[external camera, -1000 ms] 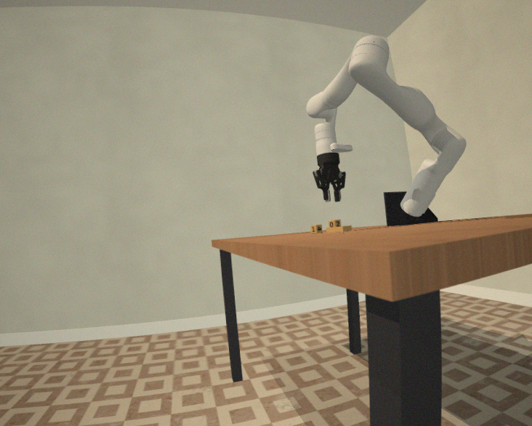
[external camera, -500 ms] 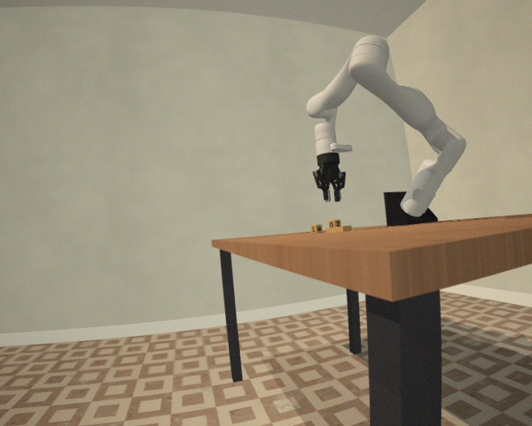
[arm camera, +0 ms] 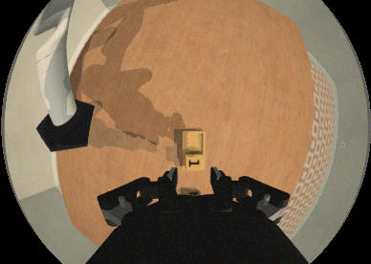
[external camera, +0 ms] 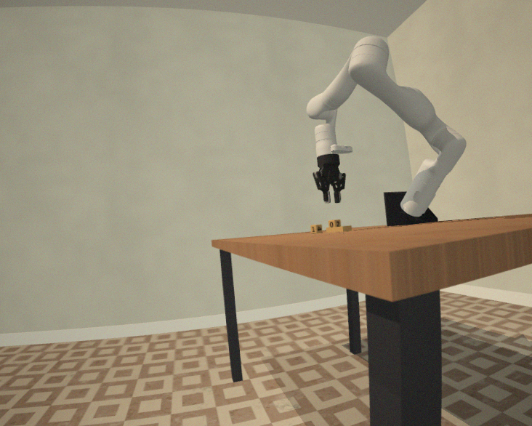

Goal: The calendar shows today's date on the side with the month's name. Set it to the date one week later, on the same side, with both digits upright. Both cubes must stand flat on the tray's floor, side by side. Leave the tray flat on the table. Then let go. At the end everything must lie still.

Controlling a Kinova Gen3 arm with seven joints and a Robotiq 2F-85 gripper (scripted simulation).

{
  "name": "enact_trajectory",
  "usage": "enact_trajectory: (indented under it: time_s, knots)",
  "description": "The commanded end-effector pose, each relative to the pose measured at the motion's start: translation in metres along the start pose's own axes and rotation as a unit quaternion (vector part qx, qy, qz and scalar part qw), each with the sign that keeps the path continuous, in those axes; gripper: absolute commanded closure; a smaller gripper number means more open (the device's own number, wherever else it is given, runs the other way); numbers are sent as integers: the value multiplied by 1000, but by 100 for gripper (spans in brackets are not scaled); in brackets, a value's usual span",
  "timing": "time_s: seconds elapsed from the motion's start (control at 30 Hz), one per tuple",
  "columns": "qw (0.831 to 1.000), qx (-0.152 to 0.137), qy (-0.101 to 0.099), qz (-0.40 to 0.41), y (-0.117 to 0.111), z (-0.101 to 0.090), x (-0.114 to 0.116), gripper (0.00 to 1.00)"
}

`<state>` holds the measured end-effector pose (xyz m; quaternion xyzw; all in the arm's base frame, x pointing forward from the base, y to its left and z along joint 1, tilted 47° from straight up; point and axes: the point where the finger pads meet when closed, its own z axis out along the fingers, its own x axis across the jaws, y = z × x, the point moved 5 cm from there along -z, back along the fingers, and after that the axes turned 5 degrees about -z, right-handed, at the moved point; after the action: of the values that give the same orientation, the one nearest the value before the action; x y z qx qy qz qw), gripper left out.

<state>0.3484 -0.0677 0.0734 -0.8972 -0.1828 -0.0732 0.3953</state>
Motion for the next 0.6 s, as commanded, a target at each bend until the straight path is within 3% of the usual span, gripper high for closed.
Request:
enact_trajectory:
  time_s: [0.0, 0.57]
  knots:
    - [1000, 0, 0, 0, 0, 2, 0, 54]
    - [1000, 0, 0, 0, 0, 23, 0, 54]
